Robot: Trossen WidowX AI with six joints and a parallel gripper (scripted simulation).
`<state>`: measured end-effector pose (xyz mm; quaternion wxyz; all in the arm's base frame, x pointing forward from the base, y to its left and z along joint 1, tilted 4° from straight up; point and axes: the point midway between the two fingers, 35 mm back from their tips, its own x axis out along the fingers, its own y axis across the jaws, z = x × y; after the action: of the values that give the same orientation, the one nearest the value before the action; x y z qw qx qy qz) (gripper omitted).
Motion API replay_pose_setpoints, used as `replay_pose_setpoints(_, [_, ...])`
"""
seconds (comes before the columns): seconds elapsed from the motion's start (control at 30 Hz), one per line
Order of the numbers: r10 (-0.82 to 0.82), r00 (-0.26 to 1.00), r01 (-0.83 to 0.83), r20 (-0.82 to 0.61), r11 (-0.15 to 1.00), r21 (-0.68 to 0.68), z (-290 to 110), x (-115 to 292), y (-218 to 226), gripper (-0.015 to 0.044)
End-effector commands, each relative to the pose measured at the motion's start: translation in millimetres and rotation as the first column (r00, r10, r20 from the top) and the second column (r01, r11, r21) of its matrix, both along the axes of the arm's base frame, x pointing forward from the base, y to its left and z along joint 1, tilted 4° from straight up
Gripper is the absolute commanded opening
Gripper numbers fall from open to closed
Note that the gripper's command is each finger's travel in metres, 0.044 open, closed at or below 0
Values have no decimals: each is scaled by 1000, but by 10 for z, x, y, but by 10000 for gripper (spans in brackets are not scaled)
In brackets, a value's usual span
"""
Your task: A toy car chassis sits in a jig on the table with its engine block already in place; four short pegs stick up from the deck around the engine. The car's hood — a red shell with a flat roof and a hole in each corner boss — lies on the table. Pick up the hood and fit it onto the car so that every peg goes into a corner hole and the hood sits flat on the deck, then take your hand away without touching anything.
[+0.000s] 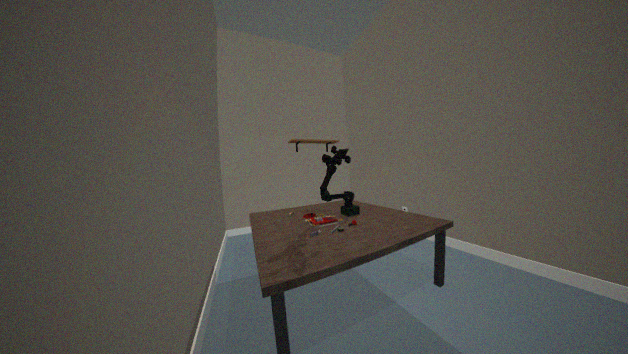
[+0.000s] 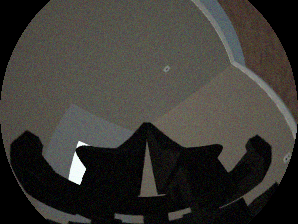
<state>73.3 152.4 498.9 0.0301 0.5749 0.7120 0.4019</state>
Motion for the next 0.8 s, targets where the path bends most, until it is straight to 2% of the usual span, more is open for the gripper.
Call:
replay_pose_setpoints(0.0, [0,1000,0,0,1000,0,0,0,0,0])
replay_pose_setpoints(0.03, [0,1000,0,0,1000,0,0,0,0,0])
replay_pose_setpoints(0.2, [49,998,-51,34,998,44,62,-194,-26,131])
replay_pose_setpoints(0.4, [173,975,-195,137,966,169,208,-726,-188,289])
replay_pose_setpoints(0.6, [254,922,-345,292,882,320,308,-1306,-540,440])
replay_pose_setpoints(0.77, [293,865,-467,407,768,438,332,-1723,-947,440])
